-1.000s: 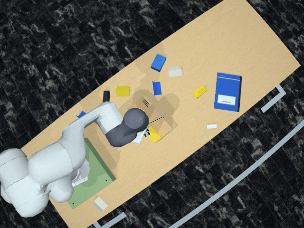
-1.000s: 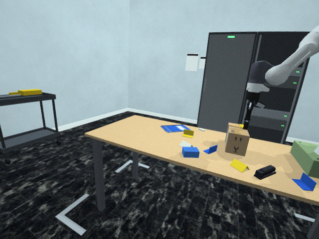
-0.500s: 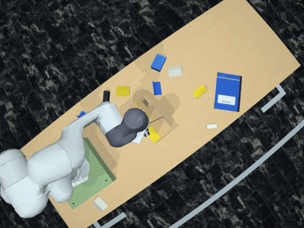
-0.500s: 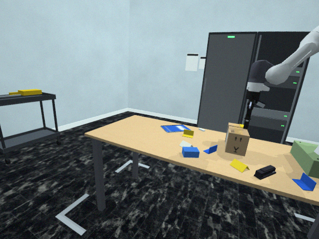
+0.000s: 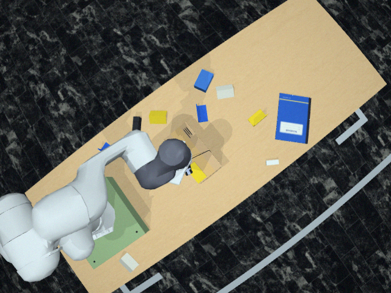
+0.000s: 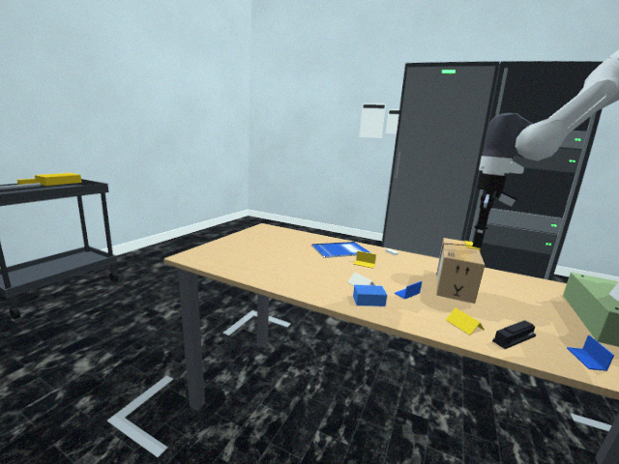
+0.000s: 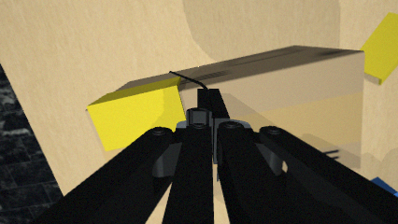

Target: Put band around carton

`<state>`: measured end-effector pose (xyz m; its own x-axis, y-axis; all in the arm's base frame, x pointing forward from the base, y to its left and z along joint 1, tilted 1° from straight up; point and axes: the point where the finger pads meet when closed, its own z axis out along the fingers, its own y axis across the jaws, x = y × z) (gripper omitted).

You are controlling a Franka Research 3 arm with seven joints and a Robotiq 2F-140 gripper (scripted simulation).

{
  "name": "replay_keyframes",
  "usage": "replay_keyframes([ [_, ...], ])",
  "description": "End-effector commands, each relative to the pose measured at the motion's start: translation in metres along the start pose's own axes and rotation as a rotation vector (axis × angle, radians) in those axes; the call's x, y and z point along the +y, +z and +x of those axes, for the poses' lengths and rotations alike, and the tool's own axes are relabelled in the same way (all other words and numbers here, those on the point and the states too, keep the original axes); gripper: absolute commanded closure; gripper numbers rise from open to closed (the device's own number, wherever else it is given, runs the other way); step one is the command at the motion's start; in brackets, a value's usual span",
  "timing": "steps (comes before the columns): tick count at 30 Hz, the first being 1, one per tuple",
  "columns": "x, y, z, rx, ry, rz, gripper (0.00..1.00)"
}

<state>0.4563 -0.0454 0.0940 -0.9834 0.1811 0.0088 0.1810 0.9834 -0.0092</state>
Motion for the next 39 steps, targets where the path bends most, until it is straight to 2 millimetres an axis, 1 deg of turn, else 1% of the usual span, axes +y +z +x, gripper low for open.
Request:
replay_keyframes([
  [1,-0.001,-0.002,0.0,0.001,0.002,0.002,0.9],
  [15,-0.001,-0.002,0.001,0.001,0.002,0.002,0.9],
  [26,-0.002,-0.002,0.005,0.001,0.002,0.002,0.9],
  [39,-0.005,-0.002,0.02,0.001,0.002,0.002,0.9],
])
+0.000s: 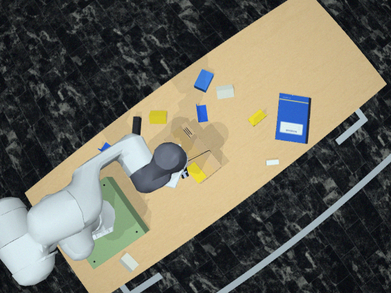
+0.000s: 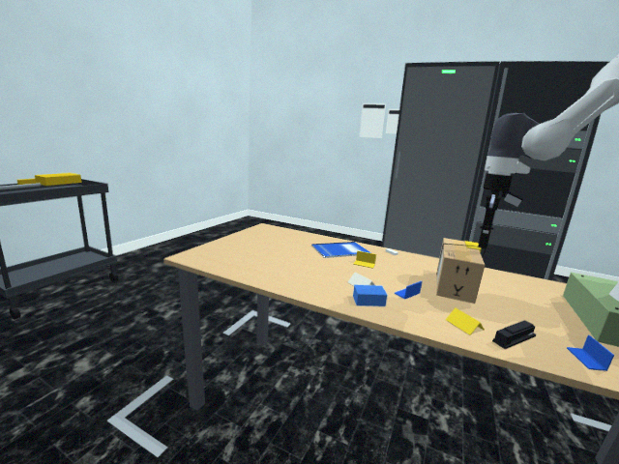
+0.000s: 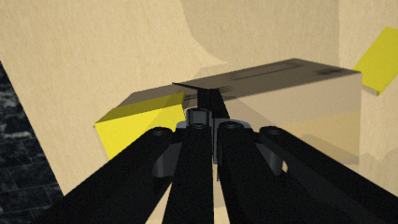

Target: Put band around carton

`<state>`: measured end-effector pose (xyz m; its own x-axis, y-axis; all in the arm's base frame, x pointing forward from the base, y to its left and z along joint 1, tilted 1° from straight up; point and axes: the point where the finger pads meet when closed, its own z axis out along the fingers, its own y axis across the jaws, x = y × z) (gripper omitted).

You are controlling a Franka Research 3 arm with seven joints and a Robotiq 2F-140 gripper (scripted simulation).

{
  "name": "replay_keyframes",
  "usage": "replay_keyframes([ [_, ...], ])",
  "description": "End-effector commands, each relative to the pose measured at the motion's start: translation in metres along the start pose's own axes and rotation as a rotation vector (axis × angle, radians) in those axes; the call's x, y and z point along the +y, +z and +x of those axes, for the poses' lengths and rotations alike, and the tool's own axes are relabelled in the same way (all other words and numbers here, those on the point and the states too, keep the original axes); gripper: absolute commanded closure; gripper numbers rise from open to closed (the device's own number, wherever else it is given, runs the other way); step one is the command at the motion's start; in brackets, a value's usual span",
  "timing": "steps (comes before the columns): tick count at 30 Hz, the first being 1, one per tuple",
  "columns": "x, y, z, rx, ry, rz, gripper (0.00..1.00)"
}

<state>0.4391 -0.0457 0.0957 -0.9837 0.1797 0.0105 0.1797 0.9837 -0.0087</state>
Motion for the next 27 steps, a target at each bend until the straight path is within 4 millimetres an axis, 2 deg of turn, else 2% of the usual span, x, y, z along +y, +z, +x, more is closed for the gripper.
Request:
replay_keyframes([
  [1,-0.0017,-0.0003,0.0045,0.0,0.003,0.002,0.9],
  [27,-0.004,-0.0003,0.0126,0.0,0.003,0.002,0.9],
])
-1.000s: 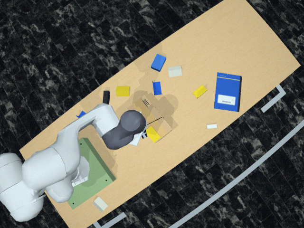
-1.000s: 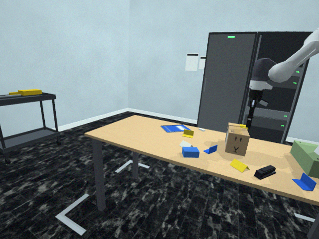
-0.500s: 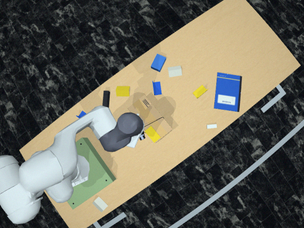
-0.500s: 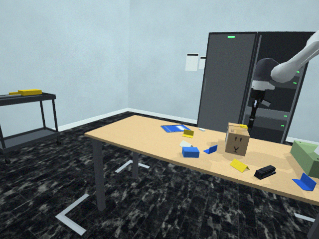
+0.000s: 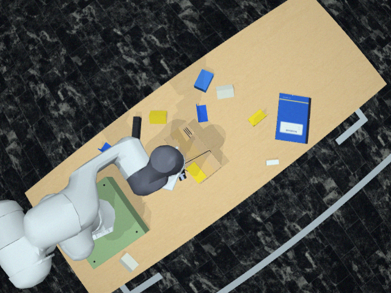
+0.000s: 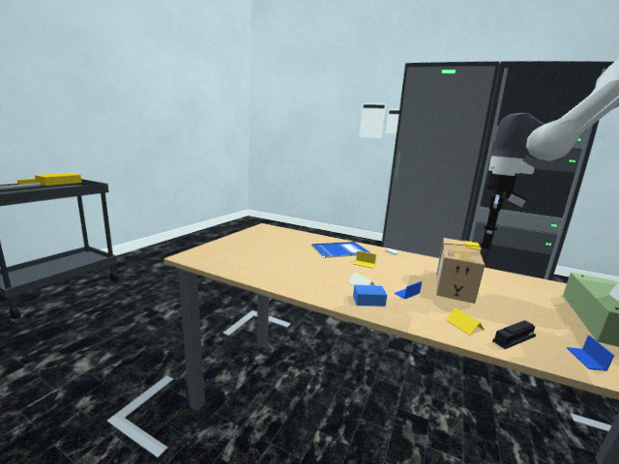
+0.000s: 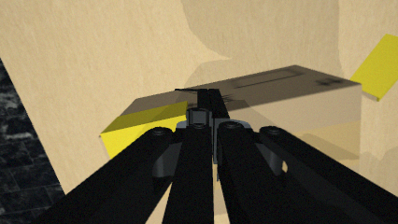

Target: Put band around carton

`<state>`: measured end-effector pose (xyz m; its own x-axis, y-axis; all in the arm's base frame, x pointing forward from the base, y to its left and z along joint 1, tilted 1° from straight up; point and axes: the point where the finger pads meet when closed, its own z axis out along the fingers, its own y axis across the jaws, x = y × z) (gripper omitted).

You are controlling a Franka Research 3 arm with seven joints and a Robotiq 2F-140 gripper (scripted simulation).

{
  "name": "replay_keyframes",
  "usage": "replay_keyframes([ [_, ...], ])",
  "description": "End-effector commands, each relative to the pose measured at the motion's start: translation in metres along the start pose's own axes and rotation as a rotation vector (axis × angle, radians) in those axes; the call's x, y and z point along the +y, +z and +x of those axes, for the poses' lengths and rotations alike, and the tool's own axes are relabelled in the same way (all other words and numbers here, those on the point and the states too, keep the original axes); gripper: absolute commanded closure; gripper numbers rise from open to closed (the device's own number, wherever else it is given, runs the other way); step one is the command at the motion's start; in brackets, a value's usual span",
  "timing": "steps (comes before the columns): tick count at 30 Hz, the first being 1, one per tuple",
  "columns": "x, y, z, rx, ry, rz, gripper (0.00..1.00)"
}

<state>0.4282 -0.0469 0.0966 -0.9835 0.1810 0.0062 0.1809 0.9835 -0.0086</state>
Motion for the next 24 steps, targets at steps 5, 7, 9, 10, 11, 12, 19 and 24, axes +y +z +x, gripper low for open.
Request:
replay_keyframes([
  [5,-0.004,0.0,0.001,0.004,0.002,0.002,0.9],
  [7,-0.007,0.0,0.001,0.004,0.002,0.002,0.9],
  [9,-0.01,0.0,0.0,0.004,0.002,0.002,0.9],
  [10,-0.01,0.0,0.0,0.004,0.002,0.002,0.9],
  [11,-0.01,0.0,0.0,0.004,0.002,0.002,0.9],
  [12,-0.011,0.0,0.0,0.004,0.002,0.002,0.9],
  [19,-0.026,0.0,-0.003,0.004,0.002,0.002,0.9],
  [24,-0.038,0.0,-0.006,0.004,0.002,0.002,0.9],
])
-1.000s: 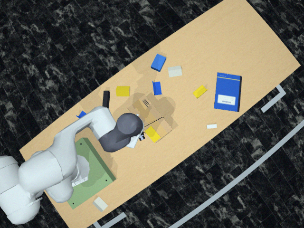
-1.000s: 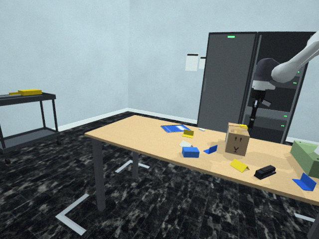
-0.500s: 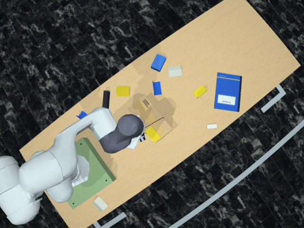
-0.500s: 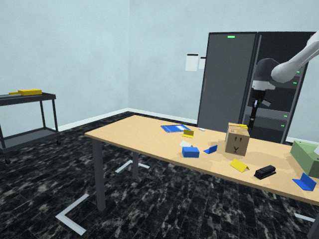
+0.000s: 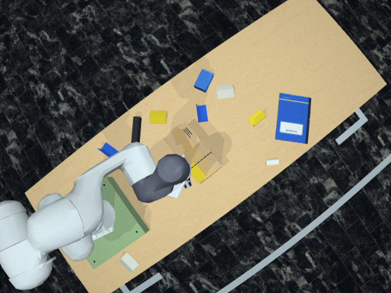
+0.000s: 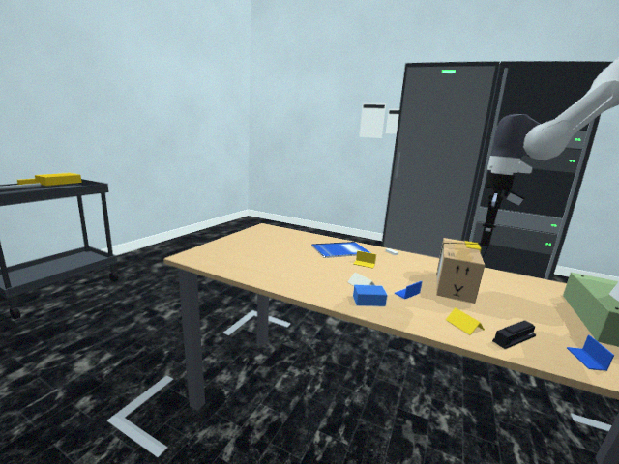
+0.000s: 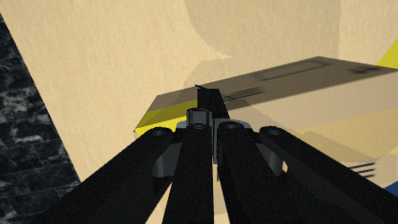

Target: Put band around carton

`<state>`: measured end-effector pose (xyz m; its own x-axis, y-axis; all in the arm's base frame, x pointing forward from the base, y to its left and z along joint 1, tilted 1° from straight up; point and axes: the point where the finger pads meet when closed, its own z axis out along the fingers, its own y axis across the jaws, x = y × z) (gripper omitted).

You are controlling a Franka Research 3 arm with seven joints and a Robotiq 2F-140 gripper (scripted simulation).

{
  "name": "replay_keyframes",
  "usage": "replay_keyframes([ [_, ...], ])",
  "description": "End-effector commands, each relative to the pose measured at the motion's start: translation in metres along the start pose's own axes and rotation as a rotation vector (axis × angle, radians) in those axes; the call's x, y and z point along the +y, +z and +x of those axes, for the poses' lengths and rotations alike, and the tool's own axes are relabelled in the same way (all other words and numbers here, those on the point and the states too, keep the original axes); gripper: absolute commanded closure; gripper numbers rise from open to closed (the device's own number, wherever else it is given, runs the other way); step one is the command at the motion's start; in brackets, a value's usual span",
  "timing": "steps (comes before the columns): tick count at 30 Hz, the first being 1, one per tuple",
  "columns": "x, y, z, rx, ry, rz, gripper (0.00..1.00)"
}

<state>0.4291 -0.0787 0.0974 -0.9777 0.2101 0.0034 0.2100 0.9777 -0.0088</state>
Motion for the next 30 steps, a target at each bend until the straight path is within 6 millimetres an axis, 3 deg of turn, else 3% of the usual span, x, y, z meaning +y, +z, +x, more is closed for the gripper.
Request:
replay_keyframes([
  [1,-0.009,0.001,0.0,0.007,-0.028,0.002,0.9],
  [15,-0.027,0.001,-0.005,0.007,-0.028,0.002,0.9],
  [30,-0.029,0.001,-0.005,0.007,-0.028,0.002,0.9],
])
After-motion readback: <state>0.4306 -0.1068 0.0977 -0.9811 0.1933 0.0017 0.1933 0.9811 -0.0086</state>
